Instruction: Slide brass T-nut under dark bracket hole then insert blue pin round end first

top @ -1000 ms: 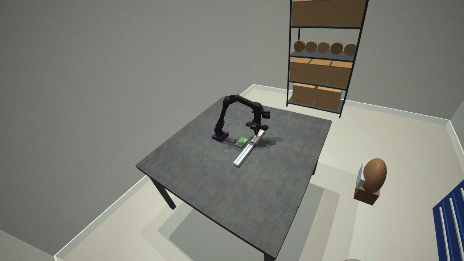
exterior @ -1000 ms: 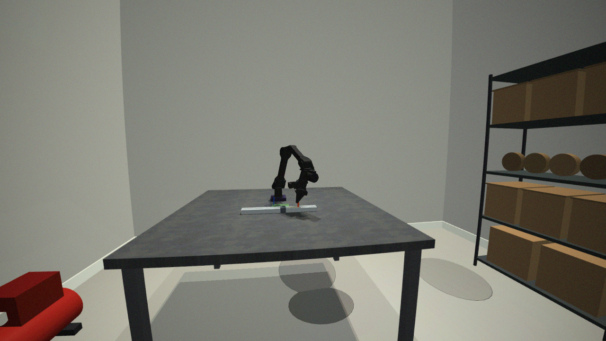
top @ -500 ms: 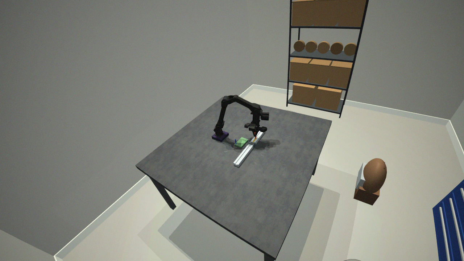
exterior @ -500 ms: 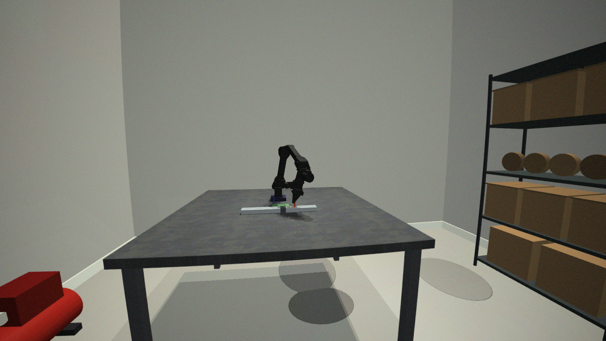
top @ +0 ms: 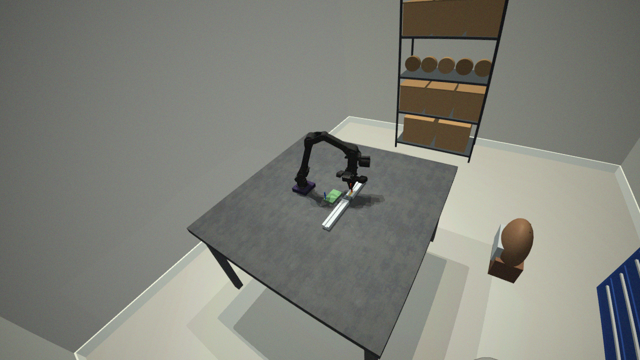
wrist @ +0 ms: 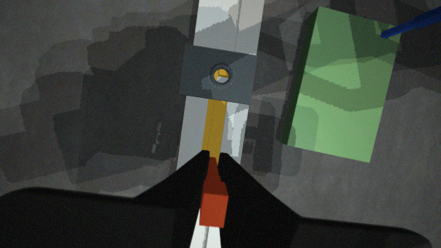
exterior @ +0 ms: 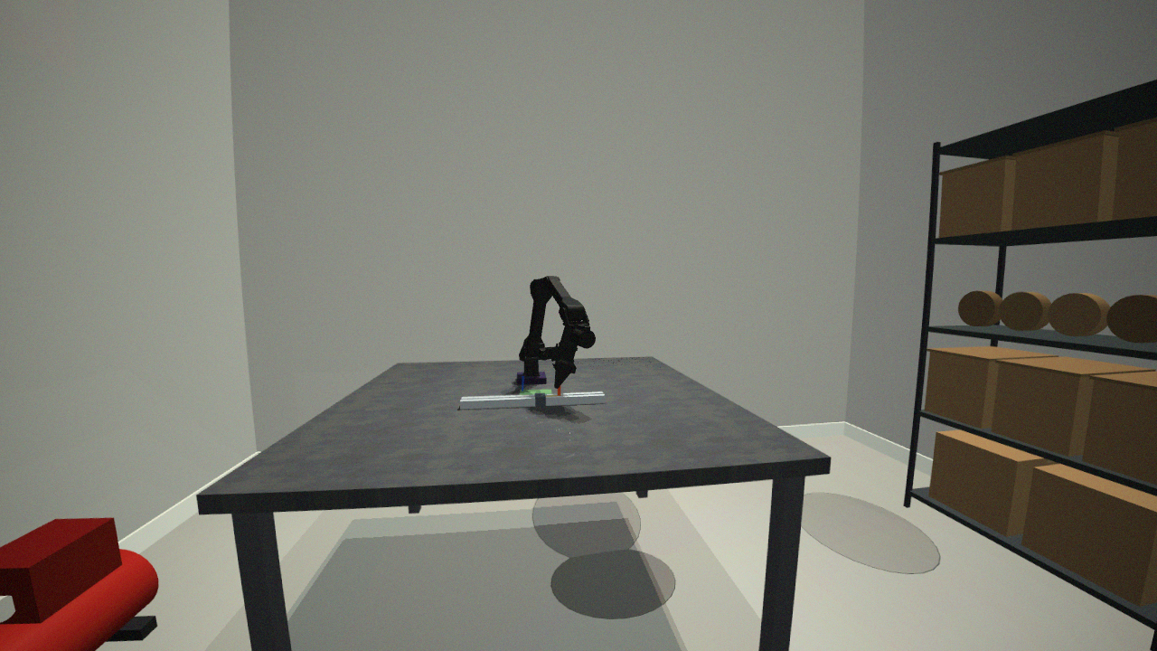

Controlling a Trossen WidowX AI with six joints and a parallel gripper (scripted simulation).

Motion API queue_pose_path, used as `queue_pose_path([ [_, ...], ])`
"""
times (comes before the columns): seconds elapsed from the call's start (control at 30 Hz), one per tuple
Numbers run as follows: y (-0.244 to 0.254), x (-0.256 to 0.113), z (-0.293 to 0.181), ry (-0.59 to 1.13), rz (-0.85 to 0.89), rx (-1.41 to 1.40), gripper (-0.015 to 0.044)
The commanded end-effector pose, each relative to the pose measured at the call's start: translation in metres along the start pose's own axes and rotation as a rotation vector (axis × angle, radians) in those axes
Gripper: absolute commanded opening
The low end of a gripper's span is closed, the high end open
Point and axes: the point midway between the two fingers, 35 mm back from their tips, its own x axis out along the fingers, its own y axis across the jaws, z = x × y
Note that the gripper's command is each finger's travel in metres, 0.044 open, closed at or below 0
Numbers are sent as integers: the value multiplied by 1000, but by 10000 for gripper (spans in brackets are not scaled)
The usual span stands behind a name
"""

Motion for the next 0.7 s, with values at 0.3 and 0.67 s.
queue_pose_path([
  [0.3,0,1,3,-4,2,-6,-150],
  [0.67,0,1,2,-1,0,0,-124],
])
